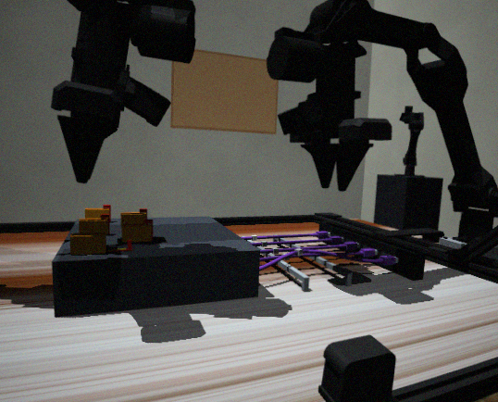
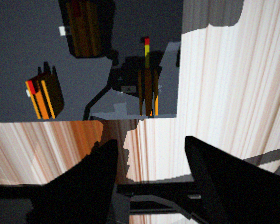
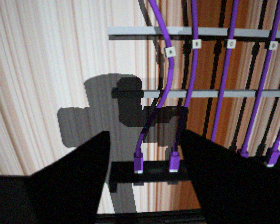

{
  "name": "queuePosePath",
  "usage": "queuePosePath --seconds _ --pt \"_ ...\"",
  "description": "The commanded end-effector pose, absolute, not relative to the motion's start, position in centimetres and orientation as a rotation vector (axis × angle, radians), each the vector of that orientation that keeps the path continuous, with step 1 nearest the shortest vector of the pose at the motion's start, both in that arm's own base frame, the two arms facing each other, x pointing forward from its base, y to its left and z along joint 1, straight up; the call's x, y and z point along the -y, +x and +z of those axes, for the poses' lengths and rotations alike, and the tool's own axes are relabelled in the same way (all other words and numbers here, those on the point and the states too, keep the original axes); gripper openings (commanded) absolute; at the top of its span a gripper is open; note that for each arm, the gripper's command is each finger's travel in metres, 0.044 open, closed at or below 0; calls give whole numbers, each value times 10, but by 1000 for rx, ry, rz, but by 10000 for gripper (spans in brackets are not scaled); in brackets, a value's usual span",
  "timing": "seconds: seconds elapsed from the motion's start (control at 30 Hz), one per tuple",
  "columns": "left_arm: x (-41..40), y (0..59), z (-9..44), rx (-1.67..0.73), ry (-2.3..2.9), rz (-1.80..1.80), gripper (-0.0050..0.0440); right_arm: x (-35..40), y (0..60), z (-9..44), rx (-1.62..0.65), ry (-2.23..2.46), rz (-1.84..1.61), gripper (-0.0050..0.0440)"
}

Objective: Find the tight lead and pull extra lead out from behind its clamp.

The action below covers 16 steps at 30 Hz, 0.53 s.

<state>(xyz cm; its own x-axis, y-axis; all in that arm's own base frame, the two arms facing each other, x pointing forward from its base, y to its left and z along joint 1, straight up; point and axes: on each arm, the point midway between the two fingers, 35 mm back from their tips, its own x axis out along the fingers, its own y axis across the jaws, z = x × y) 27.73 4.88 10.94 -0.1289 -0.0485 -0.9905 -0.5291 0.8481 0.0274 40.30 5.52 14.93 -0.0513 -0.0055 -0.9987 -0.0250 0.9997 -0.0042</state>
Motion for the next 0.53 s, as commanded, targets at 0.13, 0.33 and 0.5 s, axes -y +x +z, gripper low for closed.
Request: queuePosePath --seconds 0.13,0.33,0.5 --pt "-49 280 116 -1639 -455 434 209 -55 403 161 -1589 -20 19 209" --pt "-49 280 116 -1639 -455 434 209 -55 403 161 -1589 -20 19 209" --pt "-49 280 116 -1639 -455 434 209 -55 403 161 -1589 -20 19 209"
